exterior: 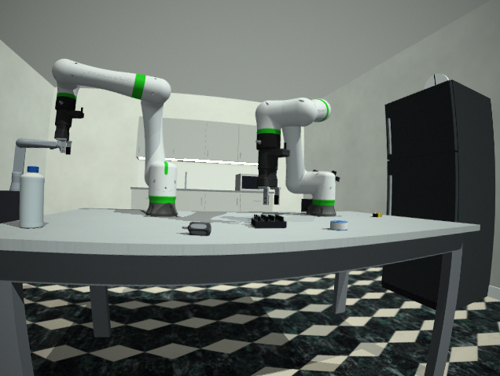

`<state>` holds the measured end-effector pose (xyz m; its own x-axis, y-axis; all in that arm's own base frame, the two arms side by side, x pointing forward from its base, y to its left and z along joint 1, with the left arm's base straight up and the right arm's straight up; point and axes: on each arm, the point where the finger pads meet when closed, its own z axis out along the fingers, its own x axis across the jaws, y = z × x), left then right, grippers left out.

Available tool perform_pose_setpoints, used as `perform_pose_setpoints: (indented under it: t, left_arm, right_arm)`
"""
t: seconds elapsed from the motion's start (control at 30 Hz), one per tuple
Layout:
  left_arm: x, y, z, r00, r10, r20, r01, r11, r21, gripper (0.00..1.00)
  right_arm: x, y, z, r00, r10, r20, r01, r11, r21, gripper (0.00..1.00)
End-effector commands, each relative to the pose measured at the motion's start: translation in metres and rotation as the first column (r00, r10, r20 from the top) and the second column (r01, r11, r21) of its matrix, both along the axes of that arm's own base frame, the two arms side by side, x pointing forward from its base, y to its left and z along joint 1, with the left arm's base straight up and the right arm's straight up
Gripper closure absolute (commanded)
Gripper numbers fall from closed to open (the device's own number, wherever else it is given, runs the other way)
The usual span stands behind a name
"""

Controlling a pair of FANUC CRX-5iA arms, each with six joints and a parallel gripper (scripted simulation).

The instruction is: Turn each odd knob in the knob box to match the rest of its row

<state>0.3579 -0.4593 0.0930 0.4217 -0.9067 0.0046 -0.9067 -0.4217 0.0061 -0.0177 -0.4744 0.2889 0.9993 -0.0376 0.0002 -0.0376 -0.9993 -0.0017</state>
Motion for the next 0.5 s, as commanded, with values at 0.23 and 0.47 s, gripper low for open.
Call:
perform_pose_setpoints:
  t: [0.23, 0.47]
  left_arm:
    - [0.012, 0.009, 0.006, 0.922, 0.386, 0.004, -0.386, 0.922, 0.005, 0.0]
    - [0.018, 0.013, 0.009, 0.821, 0.571, 0.003, -0.571, 0.821, 0.005, 0.0]
  right_arm:
    - [0.0, 0.0, 0.001, 1.0, 0.0, 0.0, 0.0, 1.0, -0.002, 0.0]
    - [0.0, 0.0, 0.001, 1.0, 0.0, 0.0, 0.0, 1.0, -0.002, 0.0]
